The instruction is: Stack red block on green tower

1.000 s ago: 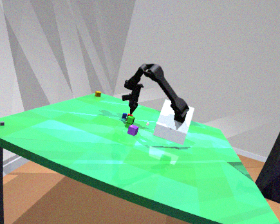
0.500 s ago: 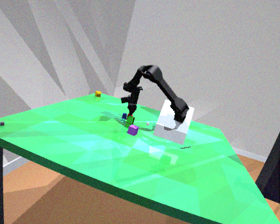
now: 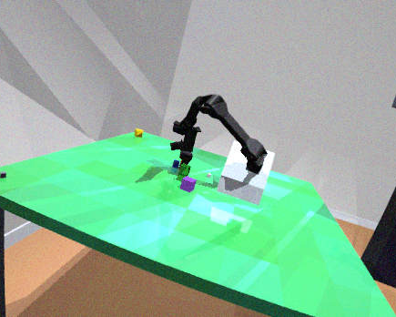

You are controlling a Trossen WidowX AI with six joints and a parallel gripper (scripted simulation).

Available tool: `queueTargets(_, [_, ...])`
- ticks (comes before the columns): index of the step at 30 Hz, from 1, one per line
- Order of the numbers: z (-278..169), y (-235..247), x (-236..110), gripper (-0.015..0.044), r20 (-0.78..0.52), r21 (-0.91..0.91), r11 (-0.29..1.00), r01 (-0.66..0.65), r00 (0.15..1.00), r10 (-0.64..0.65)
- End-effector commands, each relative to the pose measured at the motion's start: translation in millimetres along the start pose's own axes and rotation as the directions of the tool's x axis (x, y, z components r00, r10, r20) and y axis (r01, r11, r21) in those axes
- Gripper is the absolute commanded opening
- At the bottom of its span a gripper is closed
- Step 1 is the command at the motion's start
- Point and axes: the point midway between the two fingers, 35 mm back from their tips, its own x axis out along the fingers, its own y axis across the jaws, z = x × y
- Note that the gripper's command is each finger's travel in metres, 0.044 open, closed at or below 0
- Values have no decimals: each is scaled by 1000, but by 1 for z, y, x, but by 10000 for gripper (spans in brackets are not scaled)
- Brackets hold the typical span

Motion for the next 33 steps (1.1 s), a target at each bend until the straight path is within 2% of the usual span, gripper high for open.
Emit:
queueTargets(1, [-2, 0, 2, 440, 1, 11, 1000, -6, 1000, 6])
queueTargets(11, [-2, 0, 2, 440, 1, 11, 1000, -6, 1000, 6])
queueTargets(22, [-2, 0, 2, 151, 1, 11, 1000, -6, 1000, 6])
queueTargets(28, [-2, 0, 2, 111, 1, 11, 1000, -6, 1000, 6])
queueTargets(32, [-2, 0, -8, 6, 1, 11, 1000, -5, 1000, 5])
queueTargets(33, [-2, -1, -13, 0, 1, 11, 1000, -5, 1000, 5])
